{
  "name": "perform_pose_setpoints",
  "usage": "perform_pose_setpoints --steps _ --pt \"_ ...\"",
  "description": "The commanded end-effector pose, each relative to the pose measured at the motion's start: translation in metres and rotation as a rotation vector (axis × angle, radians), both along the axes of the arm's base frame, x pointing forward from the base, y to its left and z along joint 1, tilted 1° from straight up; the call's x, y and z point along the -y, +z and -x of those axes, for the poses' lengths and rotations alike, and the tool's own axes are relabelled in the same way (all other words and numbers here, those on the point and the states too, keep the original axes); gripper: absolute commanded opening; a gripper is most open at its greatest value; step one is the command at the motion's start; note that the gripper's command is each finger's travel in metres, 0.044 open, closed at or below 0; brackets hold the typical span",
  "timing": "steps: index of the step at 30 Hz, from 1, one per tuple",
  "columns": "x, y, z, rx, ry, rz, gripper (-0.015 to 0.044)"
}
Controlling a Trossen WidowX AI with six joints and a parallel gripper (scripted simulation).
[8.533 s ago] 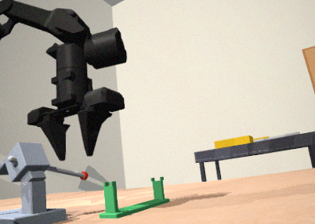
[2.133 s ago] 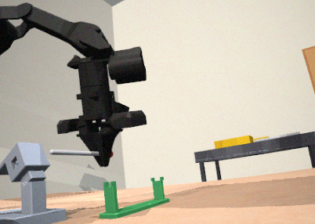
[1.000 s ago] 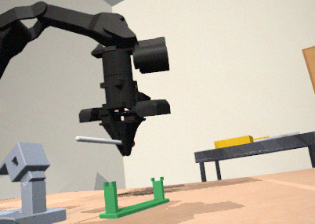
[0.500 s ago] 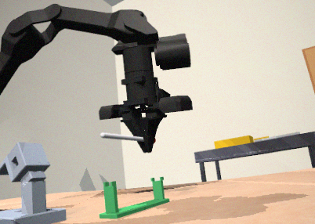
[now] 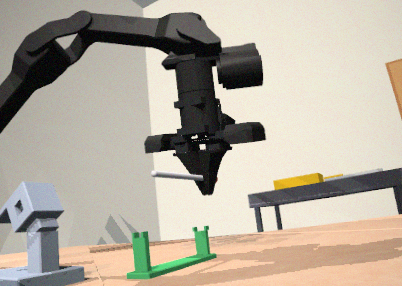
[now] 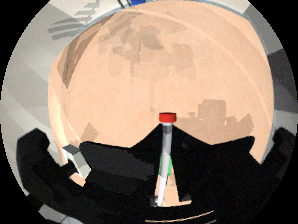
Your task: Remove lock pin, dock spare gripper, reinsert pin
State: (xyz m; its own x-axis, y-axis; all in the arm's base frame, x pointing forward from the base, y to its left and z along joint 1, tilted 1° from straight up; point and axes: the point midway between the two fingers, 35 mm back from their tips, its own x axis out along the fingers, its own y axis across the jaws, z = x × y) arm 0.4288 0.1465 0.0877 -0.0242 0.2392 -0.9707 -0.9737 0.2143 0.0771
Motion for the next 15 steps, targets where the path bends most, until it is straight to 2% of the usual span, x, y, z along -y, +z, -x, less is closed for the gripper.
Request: perform_pose_setpoints --steps 1,15 --pt "-0.001 -0.002 -0.003 0.003 -0.004 -0.002 0.0000" --pt "-0.002 -0.022 -0.005 0.005 -0.002 -0.001 0.0000"
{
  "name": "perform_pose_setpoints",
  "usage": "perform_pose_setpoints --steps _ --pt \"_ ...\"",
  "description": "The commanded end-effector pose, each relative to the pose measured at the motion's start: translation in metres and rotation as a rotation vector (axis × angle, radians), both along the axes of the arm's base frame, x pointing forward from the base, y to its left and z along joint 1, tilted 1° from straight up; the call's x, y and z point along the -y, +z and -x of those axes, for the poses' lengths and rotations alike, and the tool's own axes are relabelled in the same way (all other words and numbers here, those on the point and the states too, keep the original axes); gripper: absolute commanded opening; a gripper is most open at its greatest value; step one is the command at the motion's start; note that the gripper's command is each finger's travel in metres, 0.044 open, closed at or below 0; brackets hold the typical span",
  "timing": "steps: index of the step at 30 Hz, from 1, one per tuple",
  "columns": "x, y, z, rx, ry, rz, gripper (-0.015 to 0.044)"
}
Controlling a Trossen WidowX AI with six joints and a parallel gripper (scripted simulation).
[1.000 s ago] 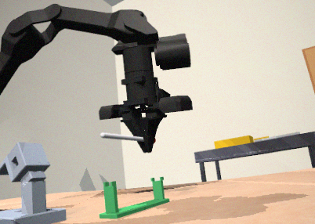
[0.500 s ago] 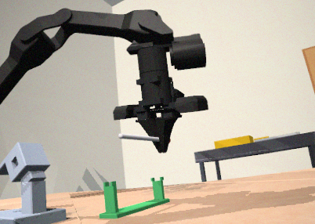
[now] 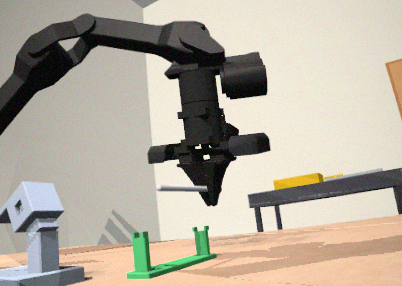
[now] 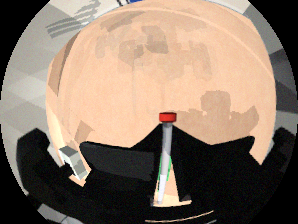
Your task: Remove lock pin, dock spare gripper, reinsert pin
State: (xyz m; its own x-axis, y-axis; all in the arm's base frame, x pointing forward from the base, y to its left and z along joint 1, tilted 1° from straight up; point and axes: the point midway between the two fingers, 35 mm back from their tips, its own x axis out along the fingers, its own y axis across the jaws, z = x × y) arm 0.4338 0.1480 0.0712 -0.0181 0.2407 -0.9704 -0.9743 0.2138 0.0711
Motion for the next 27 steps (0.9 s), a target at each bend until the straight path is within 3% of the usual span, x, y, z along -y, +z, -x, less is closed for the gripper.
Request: perform_pose_setpoints --steps 1,27 --pt "0.000 -0.007 0.000 -0.001 -0.002 0.000 0.0000" --pt "-0.001 -0.045 -0.002 0.008 0.000 -0.002 0.0000"
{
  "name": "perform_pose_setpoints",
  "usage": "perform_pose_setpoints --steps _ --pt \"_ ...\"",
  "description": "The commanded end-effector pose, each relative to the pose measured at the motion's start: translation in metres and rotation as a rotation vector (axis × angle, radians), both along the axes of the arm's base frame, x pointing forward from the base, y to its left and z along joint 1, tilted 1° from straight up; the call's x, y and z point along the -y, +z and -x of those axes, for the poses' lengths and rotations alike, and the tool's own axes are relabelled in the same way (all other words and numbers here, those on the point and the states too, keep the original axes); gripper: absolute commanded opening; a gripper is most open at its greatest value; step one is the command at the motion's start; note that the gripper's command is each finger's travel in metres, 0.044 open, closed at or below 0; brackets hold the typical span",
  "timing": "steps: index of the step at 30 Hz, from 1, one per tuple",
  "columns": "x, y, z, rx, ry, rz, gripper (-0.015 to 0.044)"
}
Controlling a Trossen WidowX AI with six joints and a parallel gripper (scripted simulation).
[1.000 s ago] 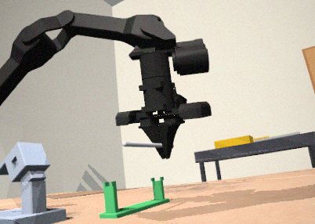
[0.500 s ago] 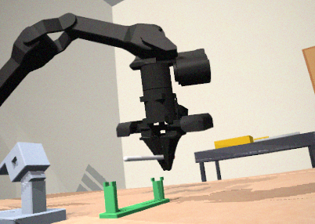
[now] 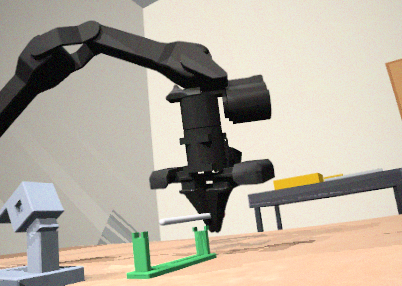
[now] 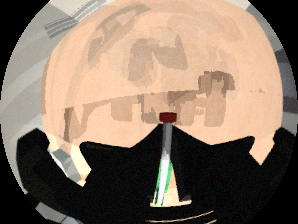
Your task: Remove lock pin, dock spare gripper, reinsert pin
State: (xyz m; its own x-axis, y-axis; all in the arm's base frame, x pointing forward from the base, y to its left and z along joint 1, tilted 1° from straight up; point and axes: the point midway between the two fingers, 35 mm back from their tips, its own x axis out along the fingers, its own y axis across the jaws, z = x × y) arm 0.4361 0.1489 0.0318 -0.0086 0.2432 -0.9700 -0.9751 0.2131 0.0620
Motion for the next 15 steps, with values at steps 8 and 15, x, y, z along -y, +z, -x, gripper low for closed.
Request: perform_pose_setpoints --steps 8,15 --pt "-0.0003 -0.0092 0.0004 -0.001 -0.001 0.000 0.0000" --pt "-0.0003 -0.0092 0.0004 -0.001 -0.001 0.000 0.0000"
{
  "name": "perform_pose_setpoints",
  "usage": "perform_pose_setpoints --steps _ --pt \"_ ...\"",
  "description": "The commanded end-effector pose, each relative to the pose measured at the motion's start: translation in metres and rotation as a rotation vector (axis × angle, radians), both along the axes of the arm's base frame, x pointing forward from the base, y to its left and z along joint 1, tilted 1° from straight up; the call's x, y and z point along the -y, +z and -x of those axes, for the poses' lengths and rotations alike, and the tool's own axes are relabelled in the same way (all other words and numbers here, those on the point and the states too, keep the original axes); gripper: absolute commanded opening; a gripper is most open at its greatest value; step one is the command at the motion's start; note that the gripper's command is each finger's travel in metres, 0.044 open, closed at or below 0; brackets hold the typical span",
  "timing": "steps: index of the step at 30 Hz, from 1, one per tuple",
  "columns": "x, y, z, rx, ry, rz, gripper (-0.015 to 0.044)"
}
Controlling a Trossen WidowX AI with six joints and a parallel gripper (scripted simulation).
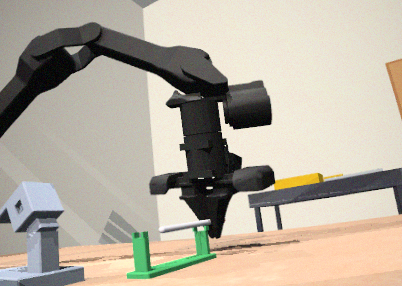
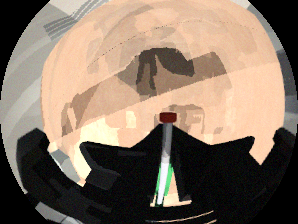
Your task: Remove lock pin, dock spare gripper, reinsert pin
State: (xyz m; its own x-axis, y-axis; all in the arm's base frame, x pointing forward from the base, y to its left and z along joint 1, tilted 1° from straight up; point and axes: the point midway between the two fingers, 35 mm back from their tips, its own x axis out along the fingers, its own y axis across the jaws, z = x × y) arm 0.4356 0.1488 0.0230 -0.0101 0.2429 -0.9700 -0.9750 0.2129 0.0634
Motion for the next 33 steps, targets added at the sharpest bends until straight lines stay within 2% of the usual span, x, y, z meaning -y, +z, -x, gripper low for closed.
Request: perform_pose_setpoints --steps 1,10,18,33 --pt "0.000 0.000 0.000 0.001 -0.001 0.000 0.0000" --pt "0.000 0.000 0.000 0.001 -0.001 0.000 0.0000" --pt "0.000 0.000 0.000 0.000 0.000 0.000 0.0200" --pt "0.002 0.020 0.006 -0.026 0.000 0.007 0.0200"
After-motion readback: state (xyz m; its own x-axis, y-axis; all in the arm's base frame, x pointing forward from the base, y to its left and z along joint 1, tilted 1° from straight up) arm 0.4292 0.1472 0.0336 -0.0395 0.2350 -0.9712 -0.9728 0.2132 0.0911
